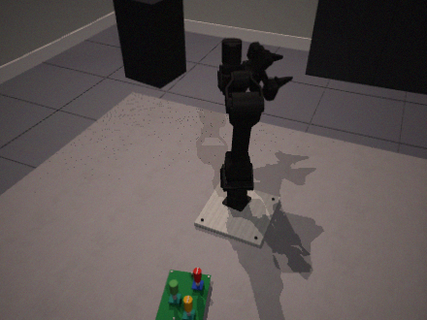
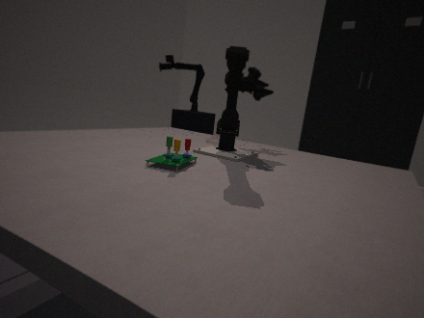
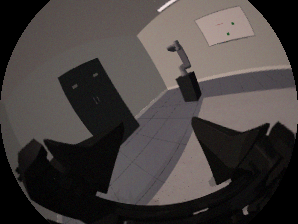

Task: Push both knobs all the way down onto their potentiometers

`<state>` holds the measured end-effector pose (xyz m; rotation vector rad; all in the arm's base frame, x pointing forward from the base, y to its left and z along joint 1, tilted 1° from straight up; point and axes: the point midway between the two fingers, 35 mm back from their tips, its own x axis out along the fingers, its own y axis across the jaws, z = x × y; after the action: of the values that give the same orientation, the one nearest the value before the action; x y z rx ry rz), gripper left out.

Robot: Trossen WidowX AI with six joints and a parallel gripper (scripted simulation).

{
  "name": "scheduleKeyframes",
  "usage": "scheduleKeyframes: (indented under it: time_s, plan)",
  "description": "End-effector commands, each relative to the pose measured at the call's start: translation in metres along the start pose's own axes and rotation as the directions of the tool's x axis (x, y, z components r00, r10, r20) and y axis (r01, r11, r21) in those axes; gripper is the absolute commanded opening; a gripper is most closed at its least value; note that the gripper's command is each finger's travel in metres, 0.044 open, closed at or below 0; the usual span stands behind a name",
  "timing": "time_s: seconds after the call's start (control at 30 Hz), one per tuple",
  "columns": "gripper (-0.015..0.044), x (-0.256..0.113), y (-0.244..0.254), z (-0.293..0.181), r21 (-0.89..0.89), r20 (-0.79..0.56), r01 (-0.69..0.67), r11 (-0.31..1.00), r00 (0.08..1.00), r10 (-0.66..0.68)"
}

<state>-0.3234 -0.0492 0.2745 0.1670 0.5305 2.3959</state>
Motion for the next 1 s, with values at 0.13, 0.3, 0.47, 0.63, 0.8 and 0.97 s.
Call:
scheduleKeyframes:
  time_s: [0.13,0.3,0.47,0.63,0.8,0.97]
  plan:
    - [0.0269,-0.004,0.008,-0.006,0.016,-0.028,-0.044,0.999,0.999,0.044]
    - [0.0137,-0.019,0.025,-0.017,0.012,-0.082,-0.126,0.992,0.989,0.126]
    - [0.0006,-0.052,0.052,-0.034,-0.019,-0.172,-0.264,0.964,0.951,0.257]
    - [0.0,-0.09,0.074,-0.05,-0.049,-0.264,-0.4,0.915,0.889,0.374]
    - [0.0,-0.133,0.09,-0.064,-0.069,-0.354,-0.53,0.845,0.805,0.476]
    - [0.0,-0.18,0.1,-0.076,-0.077,-0.442,-0.651,0.755,0.701,0.56]
